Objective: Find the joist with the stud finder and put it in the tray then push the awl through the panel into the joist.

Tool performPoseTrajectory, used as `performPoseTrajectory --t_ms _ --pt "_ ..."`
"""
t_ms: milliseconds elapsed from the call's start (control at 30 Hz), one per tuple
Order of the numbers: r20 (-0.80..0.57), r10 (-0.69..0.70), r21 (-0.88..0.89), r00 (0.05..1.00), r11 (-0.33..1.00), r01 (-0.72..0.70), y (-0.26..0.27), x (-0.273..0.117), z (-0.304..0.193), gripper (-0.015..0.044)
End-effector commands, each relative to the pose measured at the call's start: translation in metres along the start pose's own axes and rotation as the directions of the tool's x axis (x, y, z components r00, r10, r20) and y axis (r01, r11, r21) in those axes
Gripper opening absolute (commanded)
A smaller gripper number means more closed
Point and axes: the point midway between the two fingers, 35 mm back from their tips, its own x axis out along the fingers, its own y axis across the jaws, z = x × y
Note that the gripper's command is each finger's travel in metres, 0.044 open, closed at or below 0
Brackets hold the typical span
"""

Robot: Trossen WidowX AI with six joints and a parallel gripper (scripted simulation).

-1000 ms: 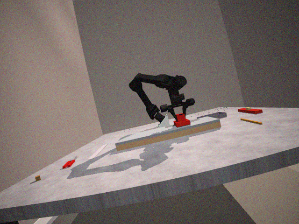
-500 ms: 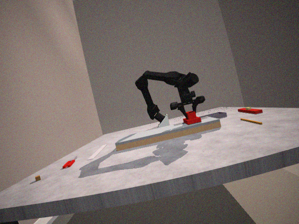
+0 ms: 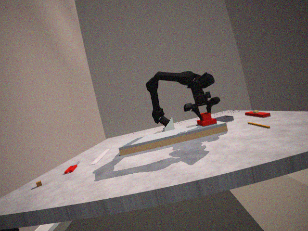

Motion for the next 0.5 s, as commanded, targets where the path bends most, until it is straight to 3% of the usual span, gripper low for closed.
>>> performPoseTrajectory --t_ms 0,467 --pt "-0.001 0.000 0.001 1.000 1.000 0.000 -0.001 0.000 0.000 0.0000" --pt "-0.005 0.002 0.002 1.000 1.000 -0.002 -0.024 0.001 -0.001 0.0000"
